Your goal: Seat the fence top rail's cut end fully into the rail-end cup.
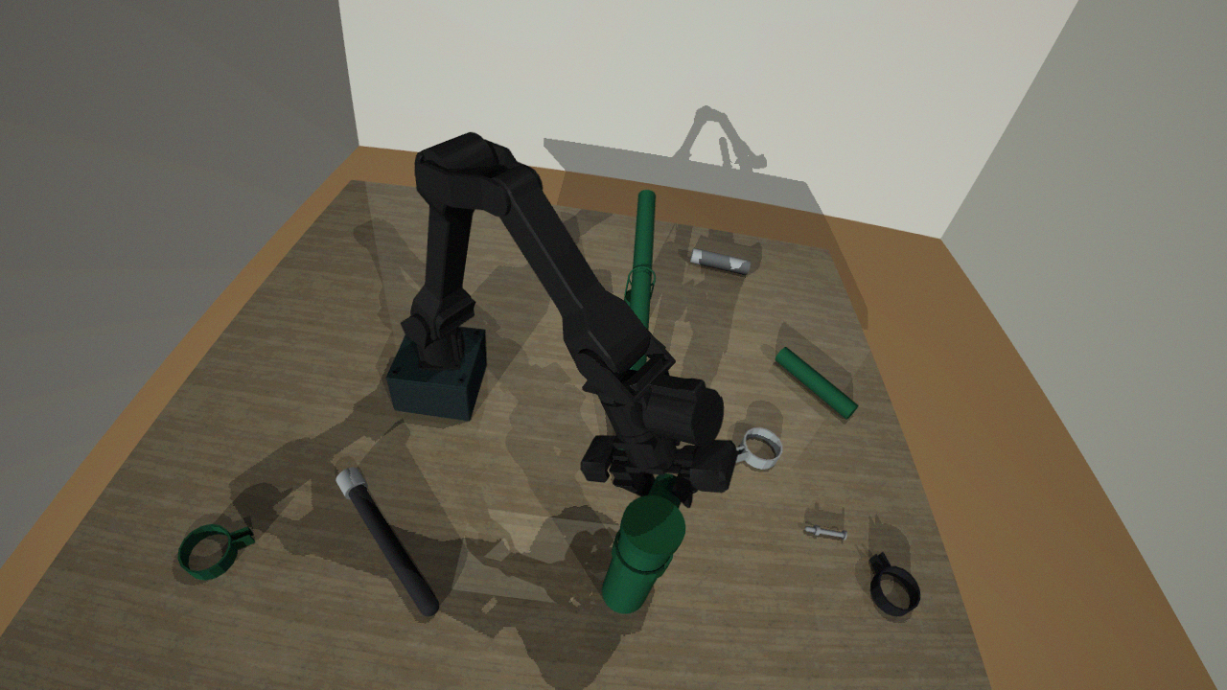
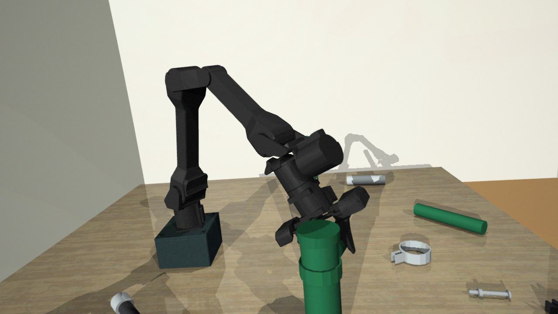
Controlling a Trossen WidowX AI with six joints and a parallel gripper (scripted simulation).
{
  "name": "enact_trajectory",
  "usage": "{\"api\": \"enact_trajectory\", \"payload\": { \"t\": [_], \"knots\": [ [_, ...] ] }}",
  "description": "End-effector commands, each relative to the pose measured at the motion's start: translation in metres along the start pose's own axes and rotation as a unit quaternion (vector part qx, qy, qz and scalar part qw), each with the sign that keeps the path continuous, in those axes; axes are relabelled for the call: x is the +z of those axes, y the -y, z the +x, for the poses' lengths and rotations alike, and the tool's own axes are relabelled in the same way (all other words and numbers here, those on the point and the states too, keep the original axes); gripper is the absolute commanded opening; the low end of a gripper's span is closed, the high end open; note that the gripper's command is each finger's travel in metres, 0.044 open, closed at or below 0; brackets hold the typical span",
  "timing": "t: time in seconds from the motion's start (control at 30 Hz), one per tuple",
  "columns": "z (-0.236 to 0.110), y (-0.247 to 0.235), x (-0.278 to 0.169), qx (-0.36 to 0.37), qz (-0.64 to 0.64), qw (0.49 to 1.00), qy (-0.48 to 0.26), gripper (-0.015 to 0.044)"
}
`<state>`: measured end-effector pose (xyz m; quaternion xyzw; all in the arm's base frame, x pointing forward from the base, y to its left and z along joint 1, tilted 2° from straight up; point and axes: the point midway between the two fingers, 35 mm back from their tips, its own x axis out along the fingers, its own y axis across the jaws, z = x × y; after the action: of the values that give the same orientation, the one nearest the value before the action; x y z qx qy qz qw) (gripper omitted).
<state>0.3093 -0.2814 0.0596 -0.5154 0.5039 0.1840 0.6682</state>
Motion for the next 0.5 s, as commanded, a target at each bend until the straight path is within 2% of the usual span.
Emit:
{"api": "enact_trajectory", "payload": {
  "t": [0.0, 0.47],
  "knots": [
    [-0.0031, -0.0031, -0.0006, 0.0, -0.016, 1.0, 0.007, 0.0],
    [-0.0067, -0.0098, -0.0013, 0.0, -0.052, 0.998, 0.028, 0.0]
  ]
}}
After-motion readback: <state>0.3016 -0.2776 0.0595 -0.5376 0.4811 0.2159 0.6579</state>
